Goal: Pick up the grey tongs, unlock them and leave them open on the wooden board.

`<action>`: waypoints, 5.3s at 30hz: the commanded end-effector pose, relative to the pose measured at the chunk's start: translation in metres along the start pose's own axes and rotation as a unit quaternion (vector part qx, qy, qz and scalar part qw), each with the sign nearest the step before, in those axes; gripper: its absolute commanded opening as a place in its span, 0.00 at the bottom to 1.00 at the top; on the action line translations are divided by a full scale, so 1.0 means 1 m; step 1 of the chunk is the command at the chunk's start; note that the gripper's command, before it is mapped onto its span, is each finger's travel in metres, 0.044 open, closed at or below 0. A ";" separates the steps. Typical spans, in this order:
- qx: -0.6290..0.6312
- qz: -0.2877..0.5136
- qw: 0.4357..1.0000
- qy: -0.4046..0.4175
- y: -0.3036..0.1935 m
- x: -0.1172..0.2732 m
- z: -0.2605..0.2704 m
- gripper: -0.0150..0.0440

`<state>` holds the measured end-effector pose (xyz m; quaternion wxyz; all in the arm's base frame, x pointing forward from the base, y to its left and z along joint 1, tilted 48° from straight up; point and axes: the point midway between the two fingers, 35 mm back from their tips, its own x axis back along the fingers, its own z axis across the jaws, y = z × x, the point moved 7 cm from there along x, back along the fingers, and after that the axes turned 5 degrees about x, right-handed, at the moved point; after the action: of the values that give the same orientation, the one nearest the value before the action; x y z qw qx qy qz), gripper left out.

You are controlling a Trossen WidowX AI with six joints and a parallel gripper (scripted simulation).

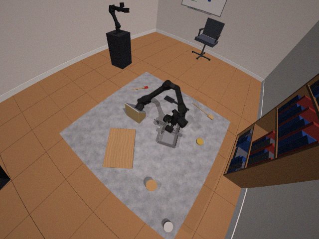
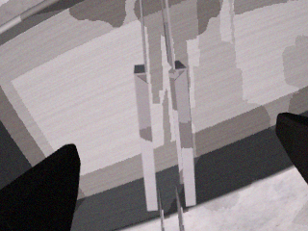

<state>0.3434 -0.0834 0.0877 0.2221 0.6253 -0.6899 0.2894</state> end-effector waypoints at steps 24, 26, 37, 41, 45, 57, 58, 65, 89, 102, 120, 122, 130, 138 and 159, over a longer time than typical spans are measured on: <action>0.002 0.001 1.000 0.001 0.001 -0.030 0.001 1.00; 0.002 0.001 1.000 0.001 0.001 -0.034 0.001 1.00; 0.002 0.001 1.000 0.000 0.002 -0.052 0.001 1.00; 0.002 0.001 1.000 -0.001 0.002 -0.058 0.000 1.00; 0.002 0.001 1.000 -0.001 0.003 -0.065 0.000 1.00; 0.008 0.004 1.000 0.001 0.001 -0.066 -0.001 0.73; 0.008 0.004 1.000 0.001 0.001 -0.066 -0.001 0.69; 0.008 0.004 1.000 0.001 0.001 -0.066 -0.001 0.48; 0.007 0.003 1.000 0.003 -0.002 -0.051 0.000 0.00; 0.002 0.000 1.000 0.001 0.001 0.059 0.000 0.00; 0.103 0.001 0.995 0.009 0.005 0.064 0.053 0.00; 0.126 0.001 0.992 0.010 0.007 0.066 0.064 0.00; 0.218 -0.001 0.976 0.016 0.018 0.070 0.110 0.00; 0.309 -0.004 0.951 0.017 0.035 0.072 0.155 0.00; 0.510 -0.005 0.860 0.009 0.094 0.065 0.251 0.00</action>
<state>0.2574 -0.2919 -0.0613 -0.1124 0.6540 -0.4529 0.5955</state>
